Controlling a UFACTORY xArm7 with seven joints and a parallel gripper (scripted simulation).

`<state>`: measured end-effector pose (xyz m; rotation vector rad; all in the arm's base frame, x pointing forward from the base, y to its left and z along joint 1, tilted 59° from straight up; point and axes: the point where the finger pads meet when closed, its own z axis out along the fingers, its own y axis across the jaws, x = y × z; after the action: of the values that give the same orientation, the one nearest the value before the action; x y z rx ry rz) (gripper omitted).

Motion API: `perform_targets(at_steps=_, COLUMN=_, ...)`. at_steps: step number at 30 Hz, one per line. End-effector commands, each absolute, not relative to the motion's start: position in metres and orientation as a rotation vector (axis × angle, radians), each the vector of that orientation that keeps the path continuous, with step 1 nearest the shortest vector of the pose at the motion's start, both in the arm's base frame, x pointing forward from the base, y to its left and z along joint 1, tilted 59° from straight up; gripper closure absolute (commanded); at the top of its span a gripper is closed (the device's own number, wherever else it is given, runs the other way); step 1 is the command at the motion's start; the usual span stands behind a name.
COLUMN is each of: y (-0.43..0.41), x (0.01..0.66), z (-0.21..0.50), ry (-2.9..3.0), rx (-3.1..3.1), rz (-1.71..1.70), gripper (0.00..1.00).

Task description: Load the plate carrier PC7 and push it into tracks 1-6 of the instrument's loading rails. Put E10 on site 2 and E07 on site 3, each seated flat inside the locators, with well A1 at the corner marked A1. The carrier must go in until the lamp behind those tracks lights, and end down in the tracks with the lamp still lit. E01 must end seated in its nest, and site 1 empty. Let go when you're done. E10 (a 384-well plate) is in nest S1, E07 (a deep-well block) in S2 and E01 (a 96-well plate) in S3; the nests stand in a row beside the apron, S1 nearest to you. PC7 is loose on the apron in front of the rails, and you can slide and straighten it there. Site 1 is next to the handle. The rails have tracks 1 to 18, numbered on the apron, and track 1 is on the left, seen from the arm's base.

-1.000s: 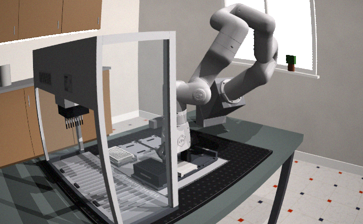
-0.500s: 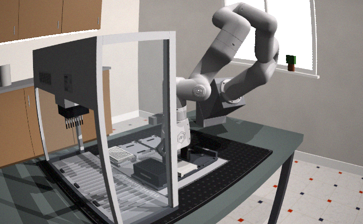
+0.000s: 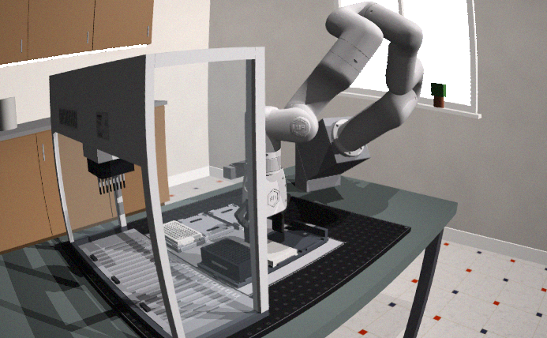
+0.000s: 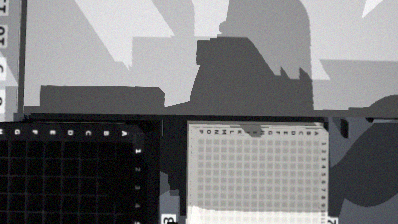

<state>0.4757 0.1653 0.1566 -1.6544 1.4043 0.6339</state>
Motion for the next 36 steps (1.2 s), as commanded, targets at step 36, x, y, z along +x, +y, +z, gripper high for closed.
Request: perform_targets(at_steps=36, y=0.112, x=0.468, z=0.188, ry=1.406, rx=-1.652, rz=0.630, gripper=0.00)
